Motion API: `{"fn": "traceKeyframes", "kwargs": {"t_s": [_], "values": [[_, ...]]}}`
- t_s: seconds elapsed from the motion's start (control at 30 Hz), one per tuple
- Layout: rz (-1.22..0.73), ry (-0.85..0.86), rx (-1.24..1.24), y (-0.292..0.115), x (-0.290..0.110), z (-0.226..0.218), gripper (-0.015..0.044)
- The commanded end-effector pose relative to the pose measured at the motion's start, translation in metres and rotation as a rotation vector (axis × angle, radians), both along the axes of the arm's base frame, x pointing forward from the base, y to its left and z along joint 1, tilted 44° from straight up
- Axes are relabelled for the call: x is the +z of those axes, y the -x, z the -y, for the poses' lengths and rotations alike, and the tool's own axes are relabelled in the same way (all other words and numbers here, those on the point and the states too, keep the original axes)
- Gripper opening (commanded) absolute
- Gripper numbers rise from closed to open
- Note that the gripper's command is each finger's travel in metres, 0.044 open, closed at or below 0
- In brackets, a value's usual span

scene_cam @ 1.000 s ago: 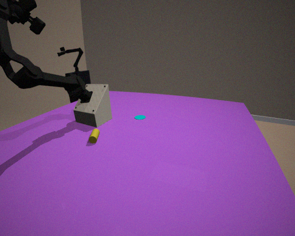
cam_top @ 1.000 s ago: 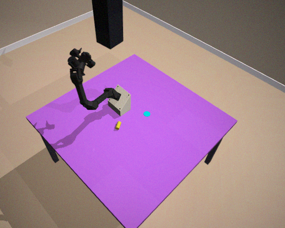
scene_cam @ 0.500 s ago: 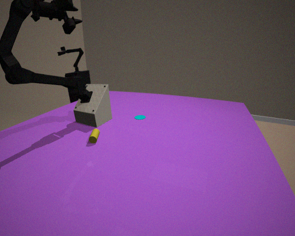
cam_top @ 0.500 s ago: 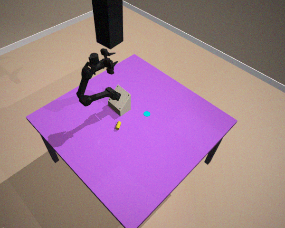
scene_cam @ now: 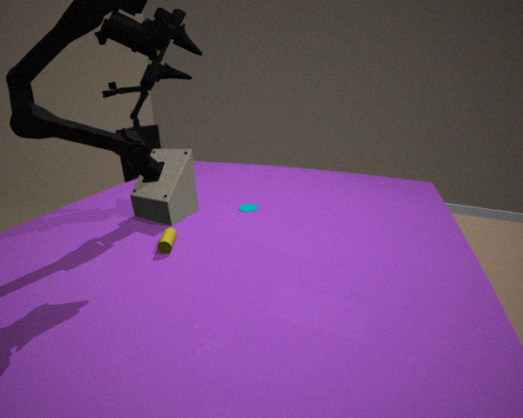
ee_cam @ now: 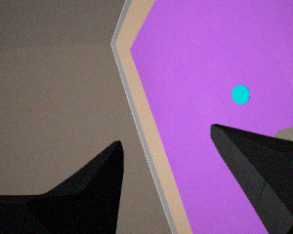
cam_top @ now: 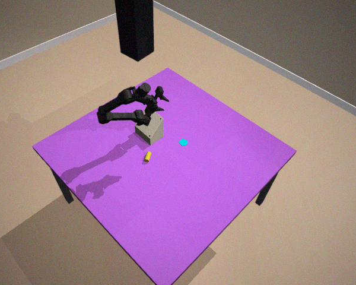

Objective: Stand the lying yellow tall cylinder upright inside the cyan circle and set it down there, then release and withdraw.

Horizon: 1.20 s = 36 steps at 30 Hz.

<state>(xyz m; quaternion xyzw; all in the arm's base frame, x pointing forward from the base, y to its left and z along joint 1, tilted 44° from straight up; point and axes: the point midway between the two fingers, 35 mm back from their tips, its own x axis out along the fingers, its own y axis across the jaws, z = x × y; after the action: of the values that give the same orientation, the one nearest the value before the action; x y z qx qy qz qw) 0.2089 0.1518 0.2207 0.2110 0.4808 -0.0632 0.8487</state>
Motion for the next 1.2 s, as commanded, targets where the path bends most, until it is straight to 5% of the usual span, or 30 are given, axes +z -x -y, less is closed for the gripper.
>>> {"fn": "traceKeyframes", "kwargs": {"t_s": [0.0, 0.3, 0.63, 0.9, 1.17], "values": [[-0.016, 0.105, -0.151, -0.018, -0.017, 0.042, 0.0309], [-0.118, 0.354, -0.524, -0.027, -0.053, 0.155, 0.0309], [-0.335, 0.601, -0.882, 0.024, -0.08, 0.265, 0.0309], [-0.378, 0.63, -0.929, 0.035, -0.089, 0.282, 0.0309], [-0.376, 0.629, -0.929, 0.044, -0.152, 0.343, 0.0309]]}}
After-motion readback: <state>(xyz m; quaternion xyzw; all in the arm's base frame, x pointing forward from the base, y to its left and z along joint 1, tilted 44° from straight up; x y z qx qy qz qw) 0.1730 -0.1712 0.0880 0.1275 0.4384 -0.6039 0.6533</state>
